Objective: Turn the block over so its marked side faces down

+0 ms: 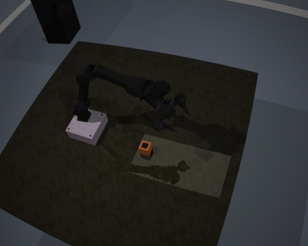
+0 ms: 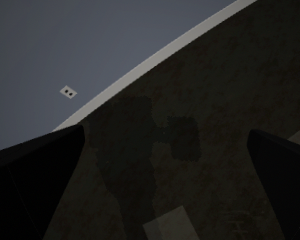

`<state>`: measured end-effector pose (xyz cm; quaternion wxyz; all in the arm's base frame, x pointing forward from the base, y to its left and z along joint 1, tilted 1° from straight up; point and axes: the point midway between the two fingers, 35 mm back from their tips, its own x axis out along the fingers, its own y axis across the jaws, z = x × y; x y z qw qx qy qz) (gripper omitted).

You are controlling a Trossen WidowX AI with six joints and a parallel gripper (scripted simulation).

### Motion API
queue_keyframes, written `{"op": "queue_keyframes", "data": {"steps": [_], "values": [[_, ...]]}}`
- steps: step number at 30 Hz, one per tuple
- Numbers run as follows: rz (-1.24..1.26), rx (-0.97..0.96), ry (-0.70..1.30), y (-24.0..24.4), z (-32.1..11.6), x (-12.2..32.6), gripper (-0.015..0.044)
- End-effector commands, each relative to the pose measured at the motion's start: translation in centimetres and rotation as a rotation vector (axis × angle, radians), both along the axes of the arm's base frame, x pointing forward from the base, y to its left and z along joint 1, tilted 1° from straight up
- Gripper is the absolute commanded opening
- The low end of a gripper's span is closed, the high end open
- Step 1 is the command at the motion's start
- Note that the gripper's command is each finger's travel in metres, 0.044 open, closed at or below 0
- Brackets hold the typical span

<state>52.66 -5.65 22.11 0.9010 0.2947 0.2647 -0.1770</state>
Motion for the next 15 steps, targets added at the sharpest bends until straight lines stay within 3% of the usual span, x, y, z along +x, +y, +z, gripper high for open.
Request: {"op": "queue_keyframes", "data": {"steps": [1, 10, 15], "values": [[0.181, -0.137, 0.368, -2.0, -6.1, -4.8, 0.0440], [0.559, -0.157, 0.853, -3.5, -11.7, -14.7, 0.0440], [0.619, -0.143, 0.907, -3.6, -12.0, -16.1, 0.0440]]}}
